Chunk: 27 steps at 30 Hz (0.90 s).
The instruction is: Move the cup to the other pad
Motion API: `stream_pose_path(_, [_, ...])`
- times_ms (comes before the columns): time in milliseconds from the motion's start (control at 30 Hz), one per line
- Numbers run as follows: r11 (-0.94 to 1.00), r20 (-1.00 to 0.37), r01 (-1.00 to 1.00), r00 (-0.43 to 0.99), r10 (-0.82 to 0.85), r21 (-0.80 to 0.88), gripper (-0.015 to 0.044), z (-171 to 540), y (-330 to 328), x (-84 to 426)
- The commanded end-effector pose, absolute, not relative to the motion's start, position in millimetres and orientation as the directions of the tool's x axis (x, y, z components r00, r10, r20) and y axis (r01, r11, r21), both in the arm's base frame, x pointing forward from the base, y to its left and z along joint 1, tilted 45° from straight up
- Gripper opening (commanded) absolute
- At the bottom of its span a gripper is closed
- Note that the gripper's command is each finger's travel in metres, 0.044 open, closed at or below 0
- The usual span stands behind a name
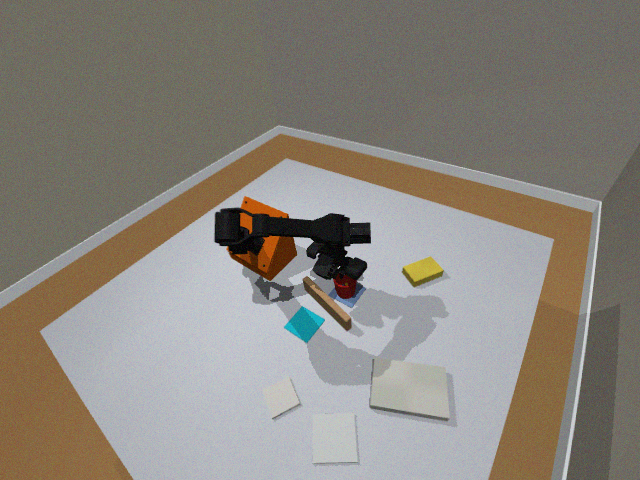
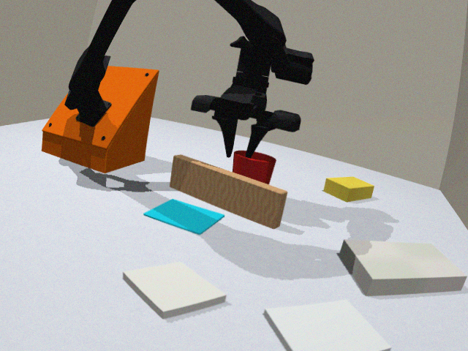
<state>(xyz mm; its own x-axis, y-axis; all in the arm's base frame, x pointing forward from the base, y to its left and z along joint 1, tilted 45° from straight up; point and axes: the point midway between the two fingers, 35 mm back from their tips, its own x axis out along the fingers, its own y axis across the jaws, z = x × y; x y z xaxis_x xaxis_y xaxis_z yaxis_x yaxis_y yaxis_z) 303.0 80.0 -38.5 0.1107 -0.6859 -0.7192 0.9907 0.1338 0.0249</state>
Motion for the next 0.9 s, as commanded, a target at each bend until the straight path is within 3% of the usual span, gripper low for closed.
stream_pose_path(0, [0.14,-0.716,0.99,0.114,-0.689,0.023,0.0148,-43,75,304])
stream_pose_path(500, [0.14,-0.714,0.99,0.114,-0.691,0.023,0.0148,-55,61,304])
stream_pose_path(600, [0.132,-0.717,0.991,0.109,-0.689,0.023,0.0069,-54,62,304])
stream_pose_path(867, [0.132,-0.717,0.991,0.109,-0.689,0.023,0.0016,-54,62,304])
